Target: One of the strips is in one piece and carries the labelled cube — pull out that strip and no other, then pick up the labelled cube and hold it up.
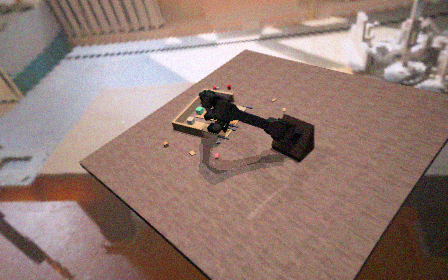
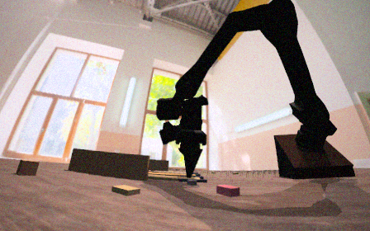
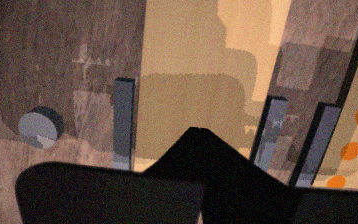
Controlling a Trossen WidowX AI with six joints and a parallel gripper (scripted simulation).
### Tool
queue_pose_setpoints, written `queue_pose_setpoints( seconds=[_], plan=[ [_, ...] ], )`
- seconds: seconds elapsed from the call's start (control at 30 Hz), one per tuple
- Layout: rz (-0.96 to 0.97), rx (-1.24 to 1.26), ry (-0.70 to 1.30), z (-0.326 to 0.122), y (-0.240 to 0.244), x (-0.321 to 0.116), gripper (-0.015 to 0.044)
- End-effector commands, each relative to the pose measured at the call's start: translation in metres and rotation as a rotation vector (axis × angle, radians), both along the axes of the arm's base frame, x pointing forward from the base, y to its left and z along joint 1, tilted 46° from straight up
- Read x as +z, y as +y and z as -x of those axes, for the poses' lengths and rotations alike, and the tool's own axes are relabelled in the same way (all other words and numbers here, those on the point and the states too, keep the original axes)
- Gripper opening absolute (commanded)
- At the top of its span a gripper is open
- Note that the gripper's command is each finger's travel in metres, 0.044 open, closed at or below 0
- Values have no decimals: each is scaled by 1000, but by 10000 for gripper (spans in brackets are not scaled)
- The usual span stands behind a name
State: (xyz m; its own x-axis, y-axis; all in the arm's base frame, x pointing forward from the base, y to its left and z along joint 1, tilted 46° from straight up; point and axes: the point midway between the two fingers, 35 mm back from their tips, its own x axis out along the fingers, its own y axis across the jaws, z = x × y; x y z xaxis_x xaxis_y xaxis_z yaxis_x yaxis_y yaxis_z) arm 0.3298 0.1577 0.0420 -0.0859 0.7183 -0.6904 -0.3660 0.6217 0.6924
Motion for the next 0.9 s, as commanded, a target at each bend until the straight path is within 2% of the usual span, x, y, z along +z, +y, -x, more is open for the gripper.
queue_pose_setpoints(
  seconds=[0.0, 0.87],
  plan=[
    [0, 6, 12, 11, -2, -4, 0],
    [1, 6, 14, 47, -14, -13, 0]
  ],
)
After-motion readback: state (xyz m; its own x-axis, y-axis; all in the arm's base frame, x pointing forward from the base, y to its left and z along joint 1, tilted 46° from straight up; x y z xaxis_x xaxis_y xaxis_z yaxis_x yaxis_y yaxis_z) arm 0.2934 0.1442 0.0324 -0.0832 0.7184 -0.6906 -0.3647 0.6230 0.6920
